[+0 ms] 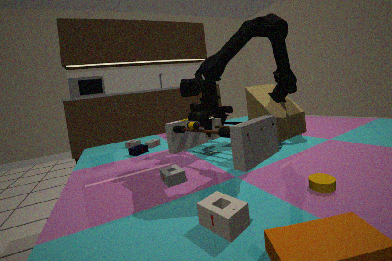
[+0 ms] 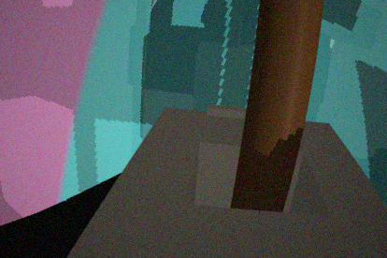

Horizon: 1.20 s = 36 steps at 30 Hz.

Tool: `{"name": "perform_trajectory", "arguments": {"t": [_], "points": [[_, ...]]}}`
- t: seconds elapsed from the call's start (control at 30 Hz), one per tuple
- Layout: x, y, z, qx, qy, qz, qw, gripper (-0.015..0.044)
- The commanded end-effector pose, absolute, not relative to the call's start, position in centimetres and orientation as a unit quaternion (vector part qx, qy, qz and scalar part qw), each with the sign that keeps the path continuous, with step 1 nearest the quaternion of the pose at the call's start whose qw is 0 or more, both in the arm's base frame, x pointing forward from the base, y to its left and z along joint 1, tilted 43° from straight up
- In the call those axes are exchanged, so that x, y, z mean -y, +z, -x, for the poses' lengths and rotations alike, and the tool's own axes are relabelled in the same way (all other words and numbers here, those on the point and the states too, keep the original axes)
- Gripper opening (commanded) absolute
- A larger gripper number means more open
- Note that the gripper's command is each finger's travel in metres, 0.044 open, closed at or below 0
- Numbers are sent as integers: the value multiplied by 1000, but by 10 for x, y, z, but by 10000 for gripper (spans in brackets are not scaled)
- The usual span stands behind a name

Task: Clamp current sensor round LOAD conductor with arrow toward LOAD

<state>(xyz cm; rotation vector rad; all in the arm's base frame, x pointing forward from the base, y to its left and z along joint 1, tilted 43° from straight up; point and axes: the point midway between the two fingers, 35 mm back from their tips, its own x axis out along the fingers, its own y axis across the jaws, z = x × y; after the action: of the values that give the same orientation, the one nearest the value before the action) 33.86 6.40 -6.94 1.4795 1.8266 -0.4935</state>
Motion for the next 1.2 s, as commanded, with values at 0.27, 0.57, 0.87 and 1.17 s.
{"name": "perform_trajectory", "arguments": {"t": [0.27,0.57,0.87,1.17], "points": [[-66,-71,-341,-708,-191,-575,362,0],[-64,-70,-340,-708,-191,-575,363,184],[-64,-70,-340,-708,-191,-575,363,267],[-64,-70,-340,-708,-191,-575,363,267]]}}
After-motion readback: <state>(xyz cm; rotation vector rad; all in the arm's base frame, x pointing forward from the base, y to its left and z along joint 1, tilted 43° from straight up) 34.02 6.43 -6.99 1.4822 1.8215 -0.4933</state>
